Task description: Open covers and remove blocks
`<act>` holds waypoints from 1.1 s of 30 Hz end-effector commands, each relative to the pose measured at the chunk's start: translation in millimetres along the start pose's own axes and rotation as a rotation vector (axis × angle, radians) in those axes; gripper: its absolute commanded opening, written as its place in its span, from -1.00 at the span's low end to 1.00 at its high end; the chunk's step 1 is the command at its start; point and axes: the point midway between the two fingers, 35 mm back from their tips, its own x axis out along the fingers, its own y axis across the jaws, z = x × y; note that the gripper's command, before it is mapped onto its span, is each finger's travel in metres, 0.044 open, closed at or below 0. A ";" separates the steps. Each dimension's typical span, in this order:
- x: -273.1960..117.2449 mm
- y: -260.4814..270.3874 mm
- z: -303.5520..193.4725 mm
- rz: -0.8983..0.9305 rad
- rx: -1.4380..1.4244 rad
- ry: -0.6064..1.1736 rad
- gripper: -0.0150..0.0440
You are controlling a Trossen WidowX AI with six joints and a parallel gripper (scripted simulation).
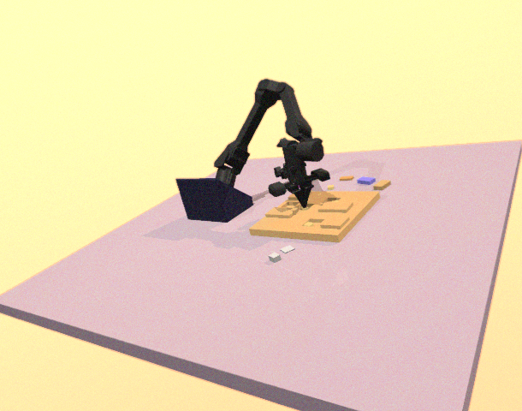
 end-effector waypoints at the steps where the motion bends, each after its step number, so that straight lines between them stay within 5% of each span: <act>1: -0.2 -0.3 -0.3 -0.002 0.002 -0.003 -0.49; 10: -11.4 0.6 0.1 -0.002 0.002 -0.003 -0.49; 16: -31.5 0.9 -1.3 0.001 0.005 -0.004 0.00; 23: -63.5 0.9 -0.3 0.000 0.003 -0.002 0.00; 33: -44.7 0.3 -1.0 0.000 0.003 -0.002 0.00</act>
